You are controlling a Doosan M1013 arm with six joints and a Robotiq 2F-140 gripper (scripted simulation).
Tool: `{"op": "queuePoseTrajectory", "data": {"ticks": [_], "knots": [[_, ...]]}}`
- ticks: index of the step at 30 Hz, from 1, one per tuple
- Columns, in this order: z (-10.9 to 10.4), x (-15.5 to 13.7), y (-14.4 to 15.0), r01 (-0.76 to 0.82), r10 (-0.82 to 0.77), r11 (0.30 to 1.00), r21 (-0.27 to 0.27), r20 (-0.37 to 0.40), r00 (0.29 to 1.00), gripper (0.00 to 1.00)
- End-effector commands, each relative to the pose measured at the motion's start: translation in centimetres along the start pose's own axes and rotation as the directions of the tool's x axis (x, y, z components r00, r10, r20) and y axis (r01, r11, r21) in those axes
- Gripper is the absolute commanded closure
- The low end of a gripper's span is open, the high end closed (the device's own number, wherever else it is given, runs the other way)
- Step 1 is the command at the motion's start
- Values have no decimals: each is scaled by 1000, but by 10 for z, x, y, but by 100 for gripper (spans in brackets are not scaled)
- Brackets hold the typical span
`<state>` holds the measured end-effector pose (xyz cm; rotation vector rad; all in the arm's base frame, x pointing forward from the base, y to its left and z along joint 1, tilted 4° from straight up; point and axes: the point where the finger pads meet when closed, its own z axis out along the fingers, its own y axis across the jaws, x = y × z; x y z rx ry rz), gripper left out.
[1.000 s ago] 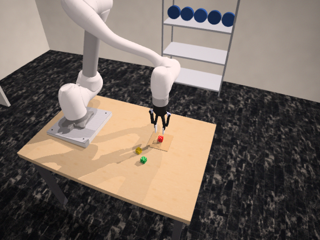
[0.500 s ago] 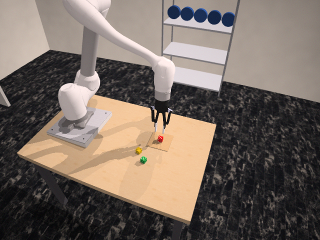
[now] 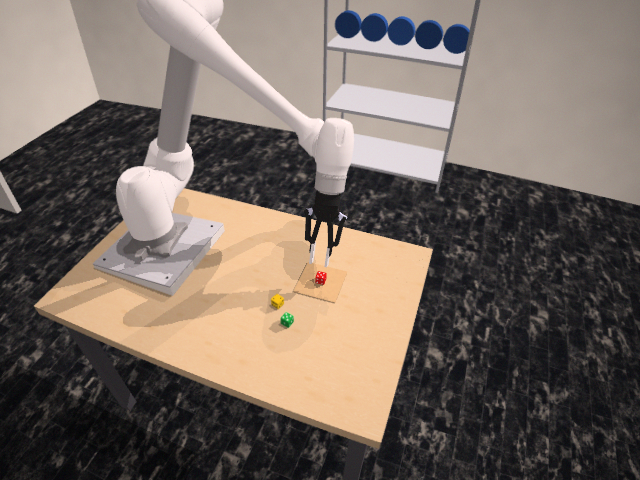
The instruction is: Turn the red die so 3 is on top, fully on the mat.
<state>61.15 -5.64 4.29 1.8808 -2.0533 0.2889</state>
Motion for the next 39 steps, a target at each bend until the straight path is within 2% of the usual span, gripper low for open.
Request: {"op": "queuePoseTrajectory", "data": {"ticks": [1,8,17,39], "knots": [[-2,-1,-4,-10,10,1000,6,-100,995,72],[-2,-5,-4,-10,10,1000,5,-122,993,72],[-1,-8,-4,-10,12,1000,6,-354,935,72],[0,-12,-4,-10,12,1000,7,-360,933,72]]}}
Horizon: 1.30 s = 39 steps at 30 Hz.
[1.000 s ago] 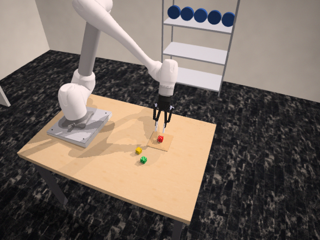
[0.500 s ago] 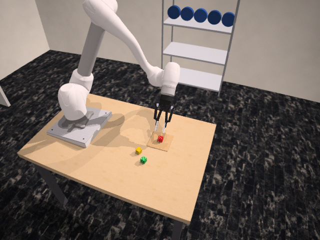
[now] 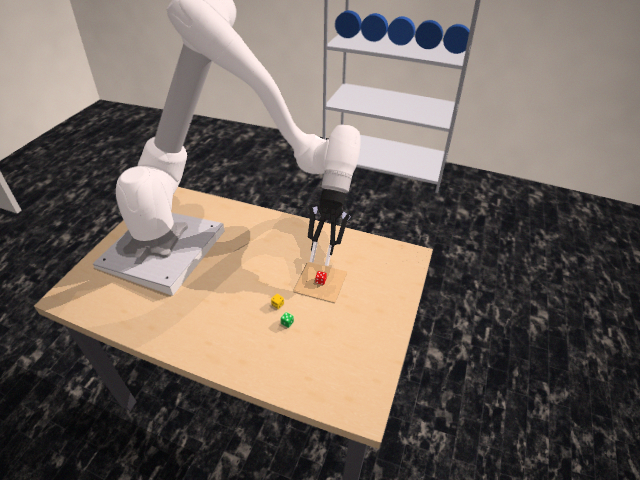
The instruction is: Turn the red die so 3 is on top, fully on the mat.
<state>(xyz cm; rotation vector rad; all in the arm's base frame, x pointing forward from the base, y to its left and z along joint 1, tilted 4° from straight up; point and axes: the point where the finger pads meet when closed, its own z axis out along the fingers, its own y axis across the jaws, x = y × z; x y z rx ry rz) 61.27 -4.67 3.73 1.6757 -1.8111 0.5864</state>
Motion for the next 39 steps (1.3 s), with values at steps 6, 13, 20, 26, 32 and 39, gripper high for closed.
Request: {"op": "queuePoseTrajectory", "data": {"ticks": [6,13,20,26,32,39], "knots": [[0,-2,-4,-7,7,1000,4,-4,1000,72],[5,-6,-4,-7,7,1000,4,-4,1000,72],[11,-13,-4,-7,7,1000,4,-4,1000,72],[19,-21,-4,-7,7,1000,4,-4,1000,72],[25,-26,-4,-7,7,1000,4,-4,1000,72],[34,-36,-4,-7,7,1000,4,-4,1000,72]]}}
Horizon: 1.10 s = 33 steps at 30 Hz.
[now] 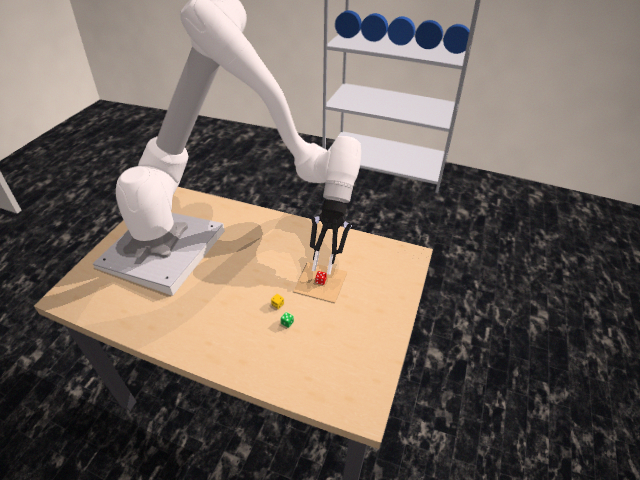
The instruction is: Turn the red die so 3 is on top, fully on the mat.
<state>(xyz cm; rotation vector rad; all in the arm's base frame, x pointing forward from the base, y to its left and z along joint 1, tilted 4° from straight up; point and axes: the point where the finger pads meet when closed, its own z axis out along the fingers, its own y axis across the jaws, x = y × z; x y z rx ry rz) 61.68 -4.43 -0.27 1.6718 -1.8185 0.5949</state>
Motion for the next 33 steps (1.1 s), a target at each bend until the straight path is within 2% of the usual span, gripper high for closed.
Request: {"op": "queuePoseTrajectory", "data": {"ticks": [1,17,33], "knots": [[9,-8,3,2,-2,1000,-1,-3,1000,72],[20,-19,3,2,-2,1000,-1,-3,1000,72],[21,-20,3,2,-2,1000,-1,-3,1000,72]]}}
